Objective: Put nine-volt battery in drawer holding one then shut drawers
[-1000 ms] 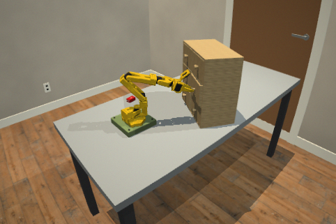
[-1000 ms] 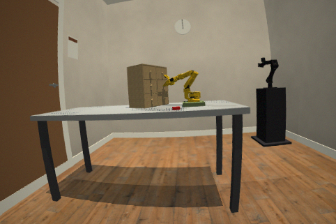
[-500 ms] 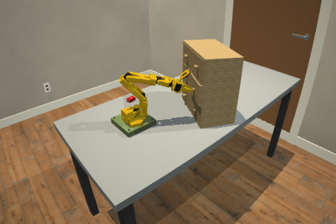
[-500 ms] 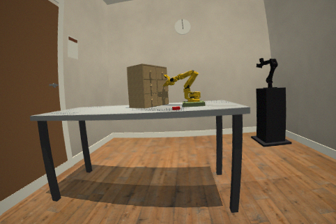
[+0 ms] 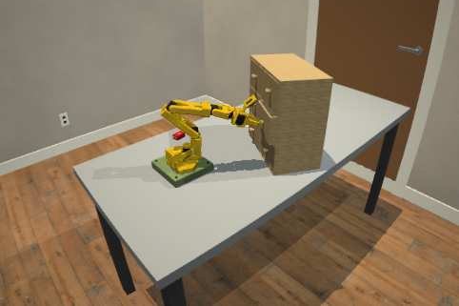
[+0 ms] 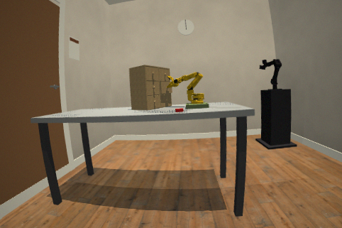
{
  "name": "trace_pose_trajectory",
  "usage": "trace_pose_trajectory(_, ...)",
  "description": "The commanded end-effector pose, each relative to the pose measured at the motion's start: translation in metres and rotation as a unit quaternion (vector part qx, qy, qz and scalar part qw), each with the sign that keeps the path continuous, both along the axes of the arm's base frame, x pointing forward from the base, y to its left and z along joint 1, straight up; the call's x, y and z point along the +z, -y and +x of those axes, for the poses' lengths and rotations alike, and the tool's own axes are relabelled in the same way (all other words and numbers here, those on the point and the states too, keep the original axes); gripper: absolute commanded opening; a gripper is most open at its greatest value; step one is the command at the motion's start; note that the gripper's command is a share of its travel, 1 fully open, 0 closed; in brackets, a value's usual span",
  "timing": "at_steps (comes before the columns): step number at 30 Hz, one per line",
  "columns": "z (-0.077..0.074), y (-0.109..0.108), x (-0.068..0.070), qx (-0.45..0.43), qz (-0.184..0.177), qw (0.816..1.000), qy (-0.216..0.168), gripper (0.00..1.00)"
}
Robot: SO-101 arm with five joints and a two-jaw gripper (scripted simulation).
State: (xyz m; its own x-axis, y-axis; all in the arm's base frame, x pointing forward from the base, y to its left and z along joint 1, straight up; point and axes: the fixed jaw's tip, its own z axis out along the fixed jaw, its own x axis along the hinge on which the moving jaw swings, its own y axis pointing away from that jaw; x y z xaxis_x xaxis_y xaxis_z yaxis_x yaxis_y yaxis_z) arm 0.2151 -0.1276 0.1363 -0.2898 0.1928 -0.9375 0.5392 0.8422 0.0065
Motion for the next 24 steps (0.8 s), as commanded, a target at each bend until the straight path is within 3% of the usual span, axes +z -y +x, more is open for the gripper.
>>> trace_pose_trajectory(1,-0.0028,-0.0021,0.0009,0.001,-0.002,1.000,0.001,0.00)
trace_pose_trajectory(24,-0.0072,-0.0044,0.0010,0.001,-0.002,1.000,0.001,0.00)
